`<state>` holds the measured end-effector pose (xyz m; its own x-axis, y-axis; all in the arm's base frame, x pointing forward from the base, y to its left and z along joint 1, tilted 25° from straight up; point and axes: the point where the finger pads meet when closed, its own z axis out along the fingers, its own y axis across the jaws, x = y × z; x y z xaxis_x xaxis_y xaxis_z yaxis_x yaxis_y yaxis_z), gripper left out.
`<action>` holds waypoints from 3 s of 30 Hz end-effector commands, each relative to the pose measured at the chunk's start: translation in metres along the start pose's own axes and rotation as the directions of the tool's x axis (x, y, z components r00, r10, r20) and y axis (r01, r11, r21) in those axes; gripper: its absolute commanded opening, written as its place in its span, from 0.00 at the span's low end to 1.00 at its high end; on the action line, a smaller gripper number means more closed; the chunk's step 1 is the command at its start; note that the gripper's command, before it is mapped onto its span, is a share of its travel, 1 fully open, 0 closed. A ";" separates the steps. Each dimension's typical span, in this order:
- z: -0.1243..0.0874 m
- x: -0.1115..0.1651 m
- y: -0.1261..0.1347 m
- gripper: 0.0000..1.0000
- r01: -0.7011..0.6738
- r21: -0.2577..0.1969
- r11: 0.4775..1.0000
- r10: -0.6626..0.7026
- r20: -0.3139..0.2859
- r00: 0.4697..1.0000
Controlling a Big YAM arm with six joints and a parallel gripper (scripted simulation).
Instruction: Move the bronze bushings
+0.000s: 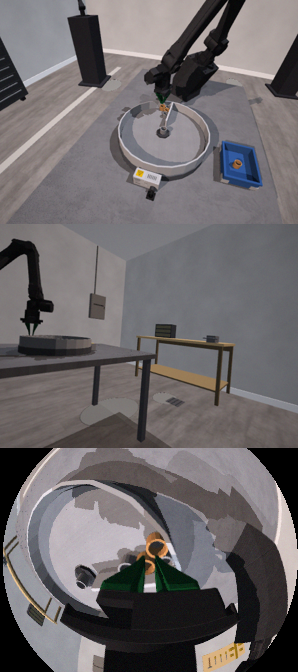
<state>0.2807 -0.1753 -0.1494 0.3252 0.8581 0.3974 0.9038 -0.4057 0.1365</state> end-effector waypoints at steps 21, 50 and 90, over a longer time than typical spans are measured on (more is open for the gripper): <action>-0.010 -0.003 0.019 0.12 0.003 -0.036 0.999 -0.002 0.011 1.000; -0.010 -0.001 0.021 0.12 0.007 -0.033 0.999 -0.006 0.010 1.000; -0.009 0.000 0.019 0.12 0.009 -0.030 1.000 -0.009 0.008 1.000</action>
<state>0.2818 -0.1765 -0.1489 0.3286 0.8564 0.3982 0.9026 -0.4089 0.1344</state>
